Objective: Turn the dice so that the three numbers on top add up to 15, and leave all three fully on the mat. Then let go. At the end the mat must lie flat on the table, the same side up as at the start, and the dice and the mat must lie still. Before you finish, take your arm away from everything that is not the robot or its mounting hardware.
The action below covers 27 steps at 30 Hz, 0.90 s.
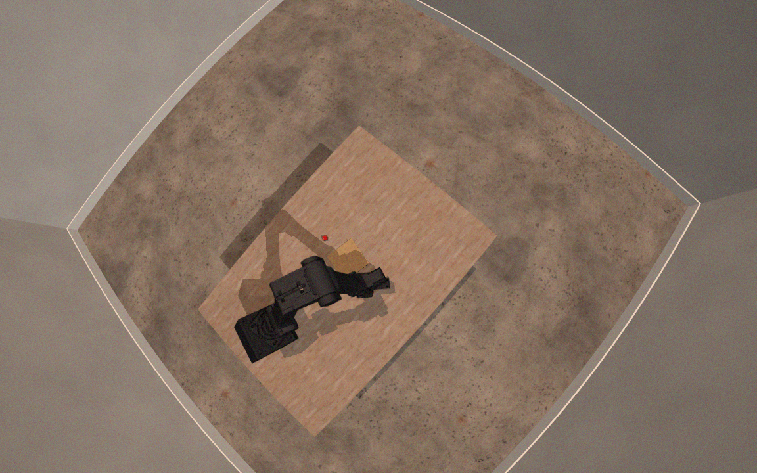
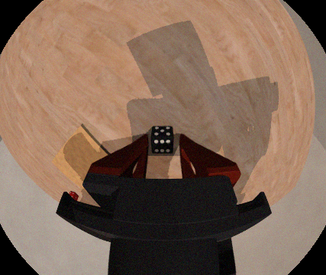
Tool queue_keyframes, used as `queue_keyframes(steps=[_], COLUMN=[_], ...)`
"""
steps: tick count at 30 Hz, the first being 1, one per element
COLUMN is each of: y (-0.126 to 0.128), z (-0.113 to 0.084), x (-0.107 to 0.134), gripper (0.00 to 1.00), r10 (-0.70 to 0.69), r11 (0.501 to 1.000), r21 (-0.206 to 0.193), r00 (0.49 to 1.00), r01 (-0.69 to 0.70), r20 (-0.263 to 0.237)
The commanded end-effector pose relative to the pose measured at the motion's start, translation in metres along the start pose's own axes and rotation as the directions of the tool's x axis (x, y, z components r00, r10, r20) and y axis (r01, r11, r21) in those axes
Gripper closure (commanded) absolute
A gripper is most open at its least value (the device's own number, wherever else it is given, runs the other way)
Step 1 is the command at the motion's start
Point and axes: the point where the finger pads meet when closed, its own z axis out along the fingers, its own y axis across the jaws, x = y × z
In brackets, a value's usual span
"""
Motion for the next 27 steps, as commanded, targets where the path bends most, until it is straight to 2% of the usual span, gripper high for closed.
queue_keyframes(steps=[1, 10, 11, 27], y=[0.0037, 0.0037, 0.0037, 0.0037], z=[0.0042, 0.0042, 0.0042, 0.0042], x=[-0.0029, -0.0029, -0.0029, -0.0029], gripper=[0.66, 0.66, 0.85, 0.85], r10=[0.004, 0.004, 0.004, 0.003], r11=[1.0, 1.0, 1.0, 1.0], r21=[-0.004, -0.004, -0.004, -0.004], r00=[1.0, 1.0, 1.0, 1.0], r01=[-0.004, -0.004, -0.004, -0.003], r20=[0.006, 0.006, 0.006, 0.006])
